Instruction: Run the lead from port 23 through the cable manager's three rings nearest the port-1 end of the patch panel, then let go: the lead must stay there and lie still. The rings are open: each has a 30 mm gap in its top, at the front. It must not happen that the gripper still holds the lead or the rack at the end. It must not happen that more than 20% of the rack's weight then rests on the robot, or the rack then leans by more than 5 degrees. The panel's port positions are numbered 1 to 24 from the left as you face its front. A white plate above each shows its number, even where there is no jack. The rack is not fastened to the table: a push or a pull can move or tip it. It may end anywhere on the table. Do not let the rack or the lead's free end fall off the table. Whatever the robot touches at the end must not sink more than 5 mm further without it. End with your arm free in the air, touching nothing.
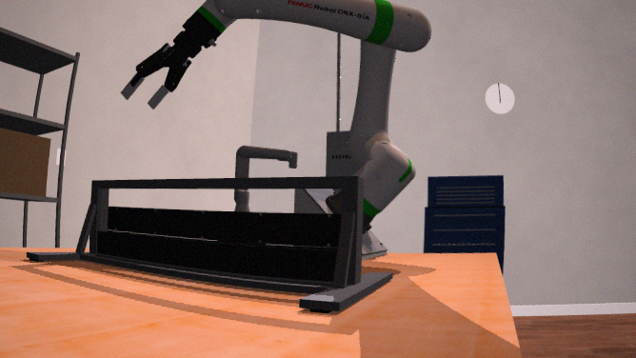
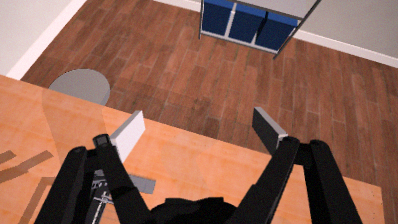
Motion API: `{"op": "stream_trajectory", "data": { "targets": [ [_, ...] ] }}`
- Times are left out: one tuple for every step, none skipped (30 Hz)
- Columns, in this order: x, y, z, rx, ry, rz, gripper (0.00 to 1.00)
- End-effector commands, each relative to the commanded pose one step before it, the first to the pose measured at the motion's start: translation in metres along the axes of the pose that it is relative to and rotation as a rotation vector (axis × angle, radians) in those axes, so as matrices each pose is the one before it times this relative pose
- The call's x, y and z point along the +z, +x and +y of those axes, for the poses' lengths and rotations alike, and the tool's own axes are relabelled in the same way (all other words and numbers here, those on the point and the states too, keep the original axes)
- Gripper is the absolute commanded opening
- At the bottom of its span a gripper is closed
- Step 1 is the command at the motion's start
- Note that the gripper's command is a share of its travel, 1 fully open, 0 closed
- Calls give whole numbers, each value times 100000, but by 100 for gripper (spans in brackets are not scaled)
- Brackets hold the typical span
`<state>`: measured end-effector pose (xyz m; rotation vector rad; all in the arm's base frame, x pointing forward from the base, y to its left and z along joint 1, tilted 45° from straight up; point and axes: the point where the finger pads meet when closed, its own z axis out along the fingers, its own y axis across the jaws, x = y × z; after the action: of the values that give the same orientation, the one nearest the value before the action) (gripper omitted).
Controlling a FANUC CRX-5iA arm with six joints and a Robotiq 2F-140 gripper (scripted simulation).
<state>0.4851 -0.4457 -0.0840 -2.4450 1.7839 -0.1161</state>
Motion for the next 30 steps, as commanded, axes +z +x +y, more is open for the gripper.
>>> {"op": "stream_trajectory", "data": {
  "targets": [
    [-21, 29, 5, 20, 8, 49, 100],
    [0, 0, 0, 0, 0, 0, 100],
    [0, 0, 0, 0, 0, 0, 100],
    [0, 0, 0, 0, 0, 0, 100],
    [0, 0, 0, 0, 0, 0, 100],
    [0, 0, 0, 0, 0, 0, 100],
    [0, 0, 0, 0, 0, 0, 100],
    [0, 0, 0, 0, 0, 0, 100],
    [0, 0, 0, 0, 0, 0, 100],
    [0, 0, 0, 0, 0, 0, 100],
    [0, 0, 0, 0, 0, 0, 100],
    [0, 0, 0, 0, 0, 0, 100],
    [0, 0, 0, 0, 0, 0, 100],
    [0, 0, 0, 0, 0, 0, 100],
    [0, 0, 0, 0, 0, 0, 100],
    [0, 0, 0, 0, 0, 0, 100],
    [0, 0, 0, 0, 0, 0, 100],
    [-32, -219, -22, 97, 44, -361, 100],
    [-197, -1314, -126, 566, 264, -2162, 100],
    [-419, -2975, -259, 1180, 590, -4875, 100],
    [-59, -582, -42, 214, 113, -948, 100],
    [-100, -1024, -71, 364, 197, -1664, 100],
    [-103, -1177, -76, 400, 224, -1911, 100],
    [-91, -1207, -70, 390, 227, -1956, 100],
    [-77, -1207, -63, 369, 224, -1954, 100],
    [-62, -1200, -55, 347, 219, -1940, 100],
    [-48, -1199, -48, 328, 216, -1939, 100],
    [-34, -1198, -41, 309, 212, -1937, 100],
    [-20, -1201, -34, 291, 209, -1941, 100],
    [-6, -1202, -27, 273, 205, -1944, 100]
  ]
}}
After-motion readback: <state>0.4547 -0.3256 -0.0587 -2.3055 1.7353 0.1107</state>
